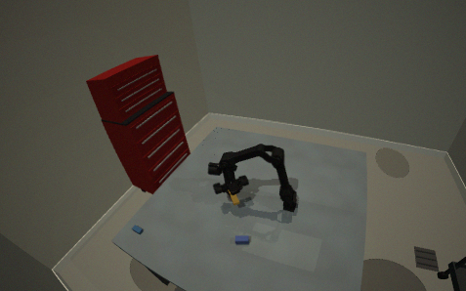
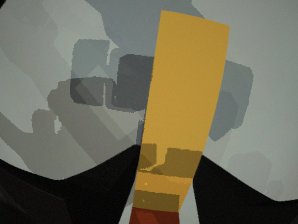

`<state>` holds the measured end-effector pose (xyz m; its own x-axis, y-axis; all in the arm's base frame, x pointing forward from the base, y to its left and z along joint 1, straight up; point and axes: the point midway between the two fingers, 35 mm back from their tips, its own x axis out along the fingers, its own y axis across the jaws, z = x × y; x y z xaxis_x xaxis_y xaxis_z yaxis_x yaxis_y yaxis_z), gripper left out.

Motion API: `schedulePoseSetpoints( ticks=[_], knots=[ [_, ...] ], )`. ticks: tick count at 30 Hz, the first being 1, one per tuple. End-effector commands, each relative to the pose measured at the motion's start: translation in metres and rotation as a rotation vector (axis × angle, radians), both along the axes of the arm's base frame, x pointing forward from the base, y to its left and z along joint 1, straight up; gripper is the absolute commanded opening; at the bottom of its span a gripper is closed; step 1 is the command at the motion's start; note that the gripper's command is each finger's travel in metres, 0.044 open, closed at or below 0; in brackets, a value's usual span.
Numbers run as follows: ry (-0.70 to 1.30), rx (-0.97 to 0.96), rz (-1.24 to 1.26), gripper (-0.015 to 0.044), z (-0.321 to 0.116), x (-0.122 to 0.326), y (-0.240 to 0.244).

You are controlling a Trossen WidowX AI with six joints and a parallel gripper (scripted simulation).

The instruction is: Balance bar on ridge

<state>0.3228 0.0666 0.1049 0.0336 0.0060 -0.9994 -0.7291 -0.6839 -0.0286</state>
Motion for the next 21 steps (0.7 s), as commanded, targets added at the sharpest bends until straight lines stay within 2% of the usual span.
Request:
schedulePoseSetpoints(
  ticks=[1,21],
  knots=[
    [0.0,-0.001,0.0,0.0171,-0.0001,0.0,-0.0001],
    [0.0,-0.001,0.0,0.0185,-0.0001,0.0,-0.0001]
  ],
)
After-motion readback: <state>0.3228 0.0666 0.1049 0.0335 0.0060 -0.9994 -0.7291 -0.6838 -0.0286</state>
